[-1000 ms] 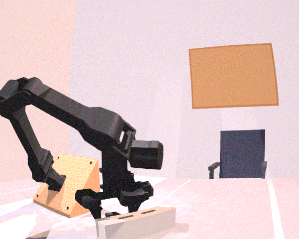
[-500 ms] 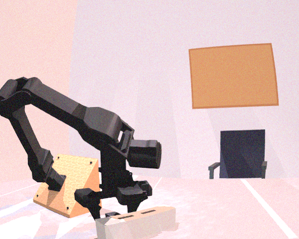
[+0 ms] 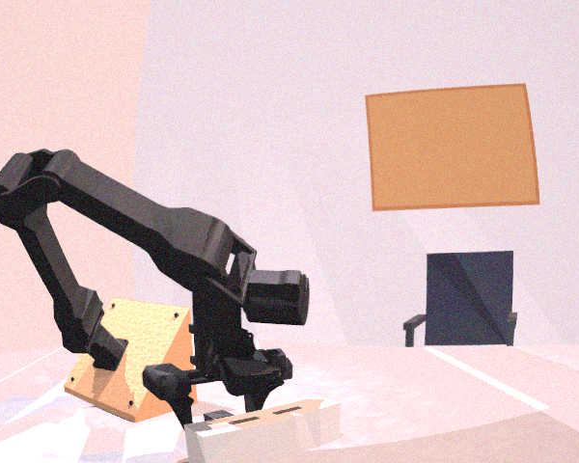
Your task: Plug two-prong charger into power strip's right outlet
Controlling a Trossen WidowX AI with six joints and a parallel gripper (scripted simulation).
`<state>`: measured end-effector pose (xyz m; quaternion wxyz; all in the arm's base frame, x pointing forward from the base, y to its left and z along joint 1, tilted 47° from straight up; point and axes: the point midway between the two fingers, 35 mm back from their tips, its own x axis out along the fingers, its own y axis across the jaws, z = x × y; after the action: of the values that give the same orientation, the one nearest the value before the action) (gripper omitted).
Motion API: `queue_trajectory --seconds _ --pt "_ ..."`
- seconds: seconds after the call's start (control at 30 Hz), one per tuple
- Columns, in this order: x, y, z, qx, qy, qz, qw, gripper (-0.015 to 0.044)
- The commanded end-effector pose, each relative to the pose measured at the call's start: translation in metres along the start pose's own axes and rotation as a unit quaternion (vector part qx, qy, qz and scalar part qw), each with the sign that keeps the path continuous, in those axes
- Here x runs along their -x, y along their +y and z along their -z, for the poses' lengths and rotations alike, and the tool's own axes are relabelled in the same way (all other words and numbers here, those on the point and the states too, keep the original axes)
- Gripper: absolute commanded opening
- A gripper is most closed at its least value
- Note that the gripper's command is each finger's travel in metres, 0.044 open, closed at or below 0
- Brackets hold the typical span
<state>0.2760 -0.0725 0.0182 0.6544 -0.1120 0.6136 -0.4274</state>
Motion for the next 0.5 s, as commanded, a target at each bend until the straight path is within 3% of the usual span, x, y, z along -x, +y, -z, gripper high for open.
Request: queue_trajectory --seconds 0.0,0.47 --pt "-0.001 -0.001 0.002 -0.001 0.000 0.003 1.000 0.0440" --pt "-0.002 0.001 0.018 -0.001 0.000 0.002 1.000 0.0440"
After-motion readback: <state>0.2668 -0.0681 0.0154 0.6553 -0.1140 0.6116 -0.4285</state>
